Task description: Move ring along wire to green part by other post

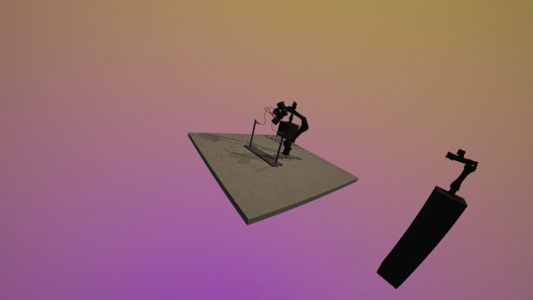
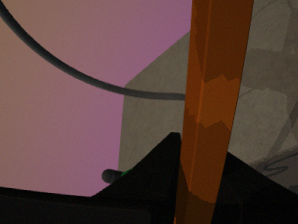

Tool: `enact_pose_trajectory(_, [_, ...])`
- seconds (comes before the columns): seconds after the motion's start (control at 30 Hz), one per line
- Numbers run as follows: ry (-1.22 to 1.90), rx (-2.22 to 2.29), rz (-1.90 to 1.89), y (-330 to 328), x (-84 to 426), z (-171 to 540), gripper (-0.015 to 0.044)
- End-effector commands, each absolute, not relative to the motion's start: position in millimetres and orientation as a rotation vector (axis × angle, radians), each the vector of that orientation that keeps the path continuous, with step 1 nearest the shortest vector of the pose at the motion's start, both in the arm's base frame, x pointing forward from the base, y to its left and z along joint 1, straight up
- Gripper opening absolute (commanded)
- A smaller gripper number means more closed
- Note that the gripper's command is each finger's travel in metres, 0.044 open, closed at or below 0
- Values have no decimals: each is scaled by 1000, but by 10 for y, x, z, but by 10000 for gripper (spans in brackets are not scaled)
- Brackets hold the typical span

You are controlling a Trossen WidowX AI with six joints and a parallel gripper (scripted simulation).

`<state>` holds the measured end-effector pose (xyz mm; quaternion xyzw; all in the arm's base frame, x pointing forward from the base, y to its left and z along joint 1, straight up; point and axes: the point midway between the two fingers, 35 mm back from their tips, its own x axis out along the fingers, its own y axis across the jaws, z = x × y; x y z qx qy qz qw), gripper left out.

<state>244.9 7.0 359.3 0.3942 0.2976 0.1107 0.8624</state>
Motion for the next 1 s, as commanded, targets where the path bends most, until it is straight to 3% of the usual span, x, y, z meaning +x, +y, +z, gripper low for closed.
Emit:
enact_pose_trajectory(0.0, [627, 775, 212, 52, 2459, 3579, -150])
enact_pose_trajectory(0.97, [618, 391, 76, -63, 2466, 3487, -150])
